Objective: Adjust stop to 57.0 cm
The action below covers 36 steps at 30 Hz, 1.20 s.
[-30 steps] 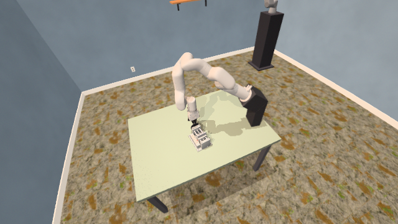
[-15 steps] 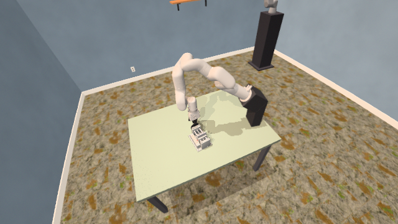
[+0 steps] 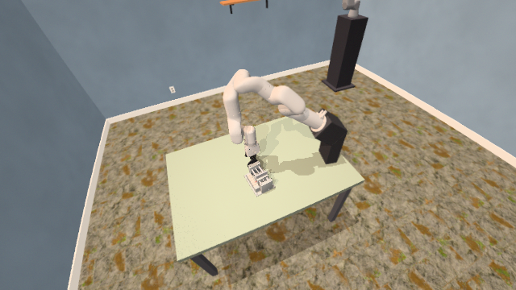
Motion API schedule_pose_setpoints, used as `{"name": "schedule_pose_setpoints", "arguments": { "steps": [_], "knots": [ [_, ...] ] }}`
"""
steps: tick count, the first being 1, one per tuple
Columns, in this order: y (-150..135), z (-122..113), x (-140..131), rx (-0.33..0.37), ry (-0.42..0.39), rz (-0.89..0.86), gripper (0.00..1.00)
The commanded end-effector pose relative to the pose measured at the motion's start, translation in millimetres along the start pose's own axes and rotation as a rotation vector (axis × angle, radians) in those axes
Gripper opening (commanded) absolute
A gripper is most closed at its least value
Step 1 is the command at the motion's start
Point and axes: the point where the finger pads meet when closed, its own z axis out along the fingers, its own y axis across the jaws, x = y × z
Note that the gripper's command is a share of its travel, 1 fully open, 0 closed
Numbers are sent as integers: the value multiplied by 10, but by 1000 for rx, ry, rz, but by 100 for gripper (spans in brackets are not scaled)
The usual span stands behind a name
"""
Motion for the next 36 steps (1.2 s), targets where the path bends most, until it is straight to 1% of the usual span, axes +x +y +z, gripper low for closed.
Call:
{"name": "schedule_pose_setpoints", "arguments": {
  "steps": [1, 36],
  "knots": [
    [13, 19, 3, 1, -1, 1, 6],
    [52, 195, 3, 0, -1, 1, 6]
  ]
}}
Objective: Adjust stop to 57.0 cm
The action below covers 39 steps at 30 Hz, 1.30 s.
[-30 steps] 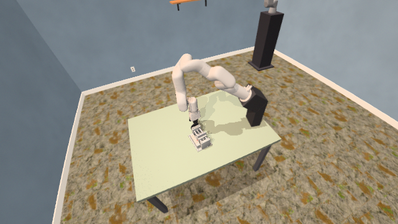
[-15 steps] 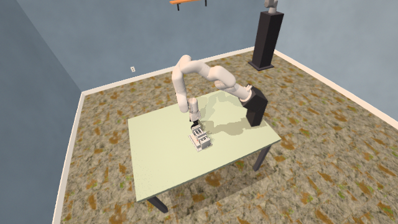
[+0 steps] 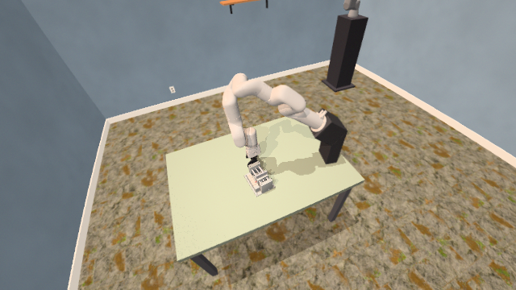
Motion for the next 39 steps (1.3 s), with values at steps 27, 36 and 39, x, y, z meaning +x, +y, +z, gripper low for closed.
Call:
{"name": "schedule_pose_setpoints", "arguments": {
  "steps": [27, 36, 39],
  "knots": [
    [-42, 140, 3, 0, -2, 1, 6],
    [-68, 177, 3, 0, -2, 1, 6],
    [-83, 193, 3, 0, -2, 1, 6]
  ]
}}
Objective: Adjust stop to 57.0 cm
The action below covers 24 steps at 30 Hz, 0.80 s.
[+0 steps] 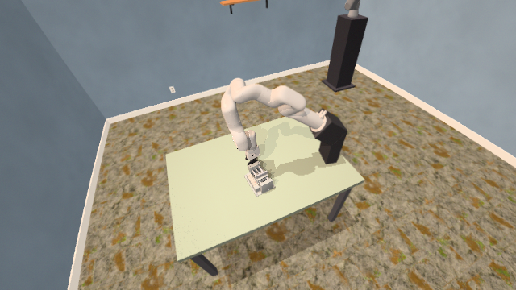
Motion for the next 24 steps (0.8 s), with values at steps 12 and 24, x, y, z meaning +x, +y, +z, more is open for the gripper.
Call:
{"name": "schedule_pose_setpoints", "arguments": {
  "steps": [12, 24],
  "knots": [
    [-106, 80, 3, 0, -2, 1, 6],
    [-388, 71, 3, 0, -2, 1, 6]
  ]
}}
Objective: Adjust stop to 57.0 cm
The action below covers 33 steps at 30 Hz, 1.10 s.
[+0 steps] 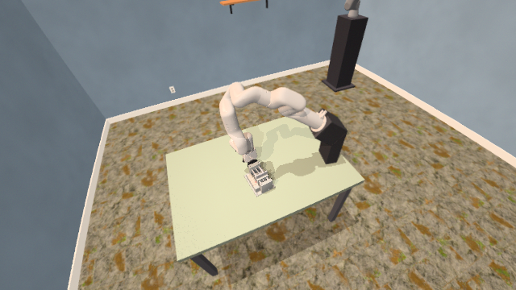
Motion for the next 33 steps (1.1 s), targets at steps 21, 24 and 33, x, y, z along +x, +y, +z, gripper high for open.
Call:
{"name": "schedule_pose_setpoints", "arguments": {
  "steps": [21, 24, 33],
  "knots": [
    [-278, -217, 5, 2, -4, 2, 6],
    [-279, -222, 5, 2, -4, 2, 6],
    [-286, -264, 4, 2, -4, 2, 6]
  ]
}}
